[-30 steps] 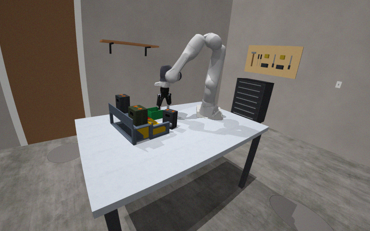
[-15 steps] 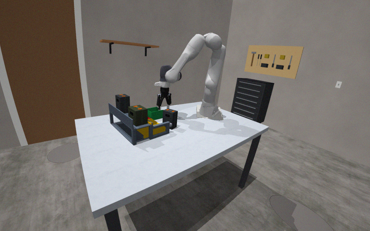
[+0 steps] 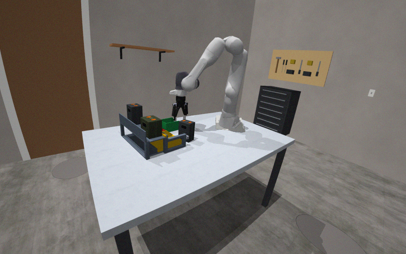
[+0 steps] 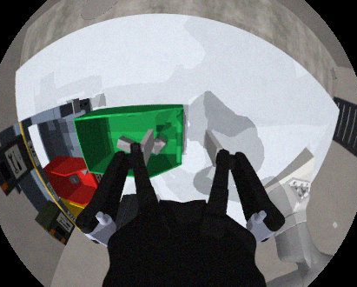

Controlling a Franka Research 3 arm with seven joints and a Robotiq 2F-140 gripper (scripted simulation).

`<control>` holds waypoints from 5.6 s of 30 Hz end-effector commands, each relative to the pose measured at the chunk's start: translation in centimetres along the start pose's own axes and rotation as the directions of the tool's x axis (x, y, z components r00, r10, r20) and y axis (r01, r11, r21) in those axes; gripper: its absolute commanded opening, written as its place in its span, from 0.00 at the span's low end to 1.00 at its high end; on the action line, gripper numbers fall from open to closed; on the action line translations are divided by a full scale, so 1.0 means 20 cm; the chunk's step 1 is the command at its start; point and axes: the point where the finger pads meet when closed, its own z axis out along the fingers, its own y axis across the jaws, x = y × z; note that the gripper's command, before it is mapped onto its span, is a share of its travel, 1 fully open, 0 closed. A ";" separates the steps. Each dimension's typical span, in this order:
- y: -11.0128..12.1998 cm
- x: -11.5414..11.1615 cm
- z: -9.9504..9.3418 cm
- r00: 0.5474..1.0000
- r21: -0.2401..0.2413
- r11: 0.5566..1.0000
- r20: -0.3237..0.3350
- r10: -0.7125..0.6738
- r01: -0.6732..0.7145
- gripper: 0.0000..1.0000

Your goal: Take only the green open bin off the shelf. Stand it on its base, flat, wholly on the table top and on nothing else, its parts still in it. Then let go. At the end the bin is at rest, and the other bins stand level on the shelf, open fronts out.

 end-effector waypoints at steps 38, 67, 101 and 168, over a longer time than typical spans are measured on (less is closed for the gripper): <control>0.00 0.00 -0.20 1.000 0.006 1.000 -0.004 -0.005 0.005 0.57; 0.02 -0.01 -0.54 1.000 0.005 1.000 -0.004 -0.005 0.005 0.57; 0.01 0.00 -0.47 1.000 0.005 1.000 -0.004 -0.005 0.005 0.57; 0.00 0.00 -0.46 1.000 0.005 1.000 -0.004 -0.005 0.005 0.57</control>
